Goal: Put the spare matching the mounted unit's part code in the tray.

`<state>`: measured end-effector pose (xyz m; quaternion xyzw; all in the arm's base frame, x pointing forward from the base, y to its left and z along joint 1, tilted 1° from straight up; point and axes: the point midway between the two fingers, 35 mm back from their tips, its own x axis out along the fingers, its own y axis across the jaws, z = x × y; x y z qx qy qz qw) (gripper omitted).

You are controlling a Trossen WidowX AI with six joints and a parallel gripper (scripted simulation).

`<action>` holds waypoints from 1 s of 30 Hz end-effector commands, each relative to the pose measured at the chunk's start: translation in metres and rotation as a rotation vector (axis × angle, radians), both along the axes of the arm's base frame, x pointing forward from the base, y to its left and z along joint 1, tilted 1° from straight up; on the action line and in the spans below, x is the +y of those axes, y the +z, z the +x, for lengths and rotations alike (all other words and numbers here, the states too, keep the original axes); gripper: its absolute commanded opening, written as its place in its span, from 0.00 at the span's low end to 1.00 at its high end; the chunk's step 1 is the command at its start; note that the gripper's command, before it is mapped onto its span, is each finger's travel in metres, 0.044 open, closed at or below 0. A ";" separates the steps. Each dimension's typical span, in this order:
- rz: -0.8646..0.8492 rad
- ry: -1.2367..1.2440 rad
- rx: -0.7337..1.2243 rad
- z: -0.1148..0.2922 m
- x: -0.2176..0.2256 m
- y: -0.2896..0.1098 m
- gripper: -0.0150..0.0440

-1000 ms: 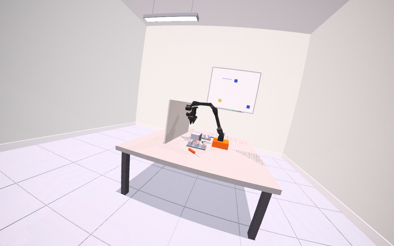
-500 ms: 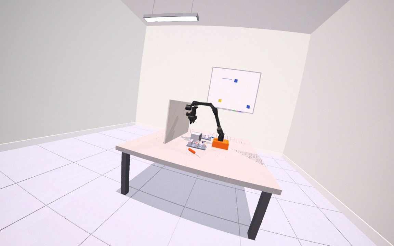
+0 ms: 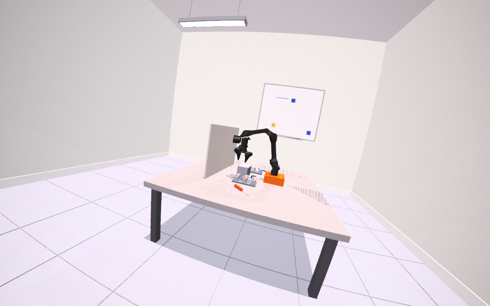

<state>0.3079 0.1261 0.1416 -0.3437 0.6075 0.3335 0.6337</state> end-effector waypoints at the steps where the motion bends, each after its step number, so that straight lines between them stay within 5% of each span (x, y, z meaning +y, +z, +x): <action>1: -0.018 0.518 -0.006 -0.053 0.040 -0.022 1.00; 15: -0.022 0.654 -0.006 -0.068 0.048 -0.028 1.00; 20: -0.023 0.654 -0.005 -0.070 0.044 -0.053 0.78; 30: -0.023 0.654 -0.005 -0.072 0.041 -0.069 0.76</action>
